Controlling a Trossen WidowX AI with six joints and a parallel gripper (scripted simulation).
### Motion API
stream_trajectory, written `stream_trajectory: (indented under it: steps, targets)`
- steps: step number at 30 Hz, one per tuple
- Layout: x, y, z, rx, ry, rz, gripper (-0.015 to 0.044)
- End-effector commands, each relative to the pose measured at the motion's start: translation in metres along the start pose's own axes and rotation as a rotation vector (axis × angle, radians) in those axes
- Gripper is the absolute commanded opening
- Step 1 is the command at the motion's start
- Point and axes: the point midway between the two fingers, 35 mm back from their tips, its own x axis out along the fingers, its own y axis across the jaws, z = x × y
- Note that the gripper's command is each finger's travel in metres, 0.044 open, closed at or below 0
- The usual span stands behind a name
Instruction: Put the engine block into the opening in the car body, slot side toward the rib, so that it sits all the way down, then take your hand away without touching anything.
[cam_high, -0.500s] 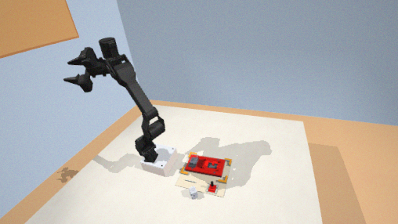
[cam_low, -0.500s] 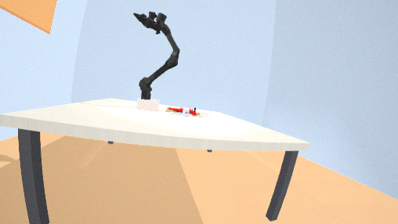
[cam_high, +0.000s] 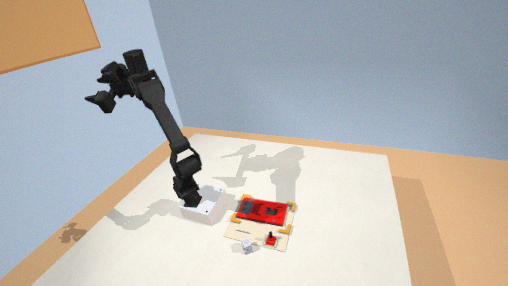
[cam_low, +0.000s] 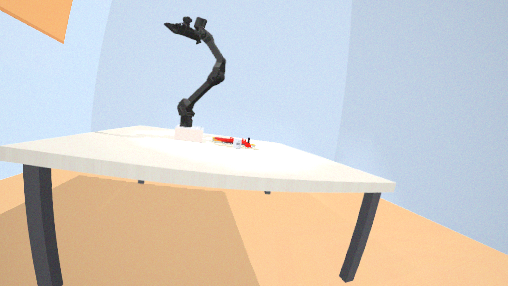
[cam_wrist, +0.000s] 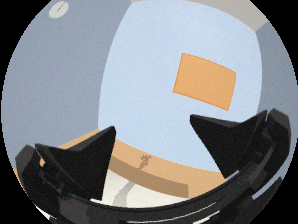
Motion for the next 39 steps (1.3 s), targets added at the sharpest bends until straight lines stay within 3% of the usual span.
stream_trajectory:
  steps: [1,20,39]
  targets:
    - [0.004,-0.019,-0.013,0.070,0.044,-0.074,0.0440]
    - [-0.013,-0.113,-0.078,0.385,0.190,-0.500,0.0440]
    - [-0.085,-0.189,-0.142,0.768,0.201,-0.981,0.0440]
